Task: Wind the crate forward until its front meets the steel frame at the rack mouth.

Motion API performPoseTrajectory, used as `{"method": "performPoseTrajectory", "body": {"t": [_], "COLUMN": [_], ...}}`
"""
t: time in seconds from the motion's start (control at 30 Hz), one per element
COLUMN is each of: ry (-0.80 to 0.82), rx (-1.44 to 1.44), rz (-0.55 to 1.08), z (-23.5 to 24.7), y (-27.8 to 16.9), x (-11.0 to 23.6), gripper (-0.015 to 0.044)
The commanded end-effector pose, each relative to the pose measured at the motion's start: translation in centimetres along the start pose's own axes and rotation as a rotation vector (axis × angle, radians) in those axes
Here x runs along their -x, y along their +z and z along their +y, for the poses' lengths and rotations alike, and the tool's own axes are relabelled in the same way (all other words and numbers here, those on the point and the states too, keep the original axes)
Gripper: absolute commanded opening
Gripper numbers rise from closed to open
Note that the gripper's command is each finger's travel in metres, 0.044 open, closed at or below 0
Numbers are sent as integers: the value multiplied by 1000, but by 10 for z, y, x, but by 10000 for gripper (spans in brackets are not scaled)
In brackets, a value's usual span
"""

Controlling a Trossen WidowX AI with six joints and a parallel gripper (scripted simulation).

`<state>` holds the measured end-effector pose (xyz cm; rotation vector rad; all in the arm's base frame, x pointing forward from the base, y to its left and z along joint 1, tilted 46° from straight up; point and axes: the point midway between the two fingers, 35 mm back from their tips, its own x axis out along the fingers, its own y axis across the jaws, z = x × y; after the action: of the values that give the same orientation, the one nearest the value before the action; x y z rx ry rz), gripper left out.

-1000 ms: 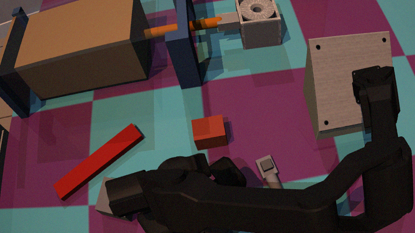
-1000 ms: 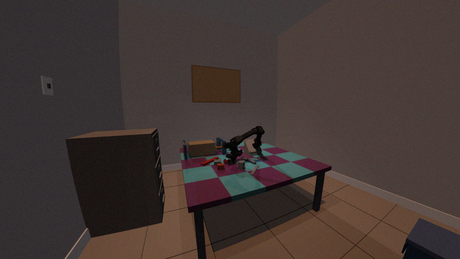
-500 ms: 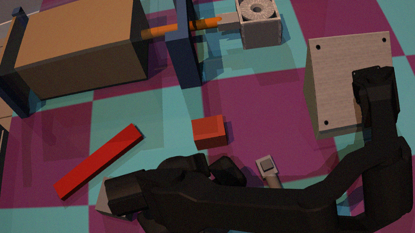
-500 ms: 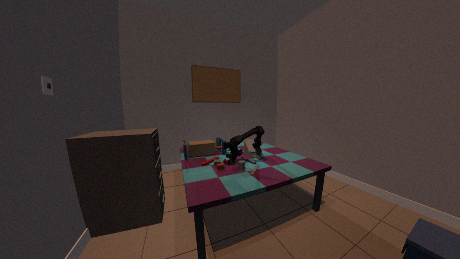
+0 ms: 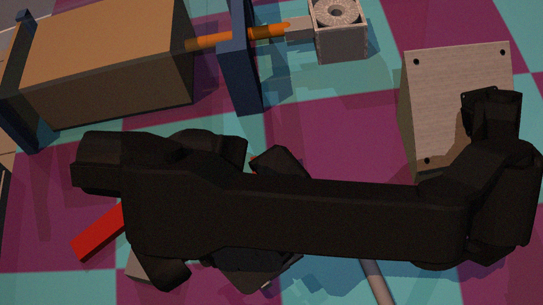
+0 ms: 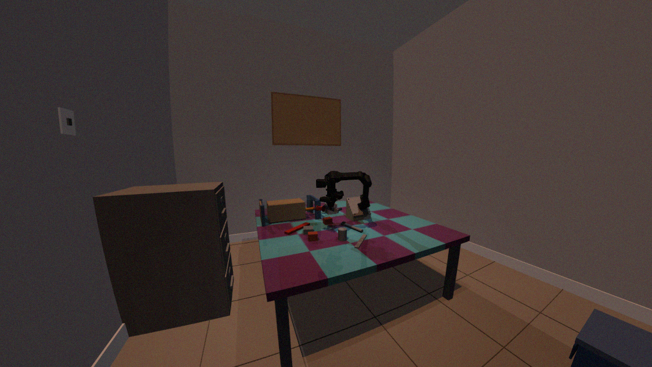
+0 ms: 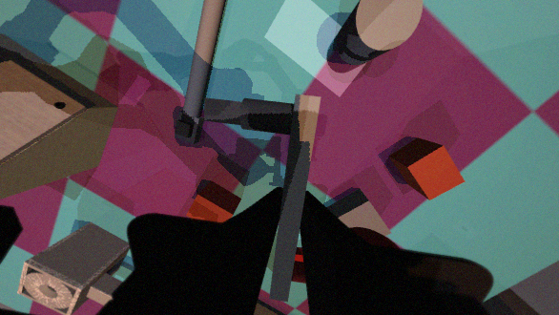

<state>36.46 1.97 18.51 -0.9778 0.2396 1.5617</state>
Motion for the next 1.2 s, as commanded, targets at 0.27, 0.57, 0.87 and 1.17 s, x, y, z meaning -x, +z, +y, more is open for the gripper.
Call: {"method": "performPoseTrajectory", "body": {"t": [0.27,0.57,0.87,1.17], "ry": [0,-19,-38,-49], "rx": [-262,-544,-952,-1382], "rz": [37,83,115,122], "z": [20,49,102,167], "y": [-47,-102,-163,-212], "x": [13,22,32,38], "gripper": [0,0,0,0]}}
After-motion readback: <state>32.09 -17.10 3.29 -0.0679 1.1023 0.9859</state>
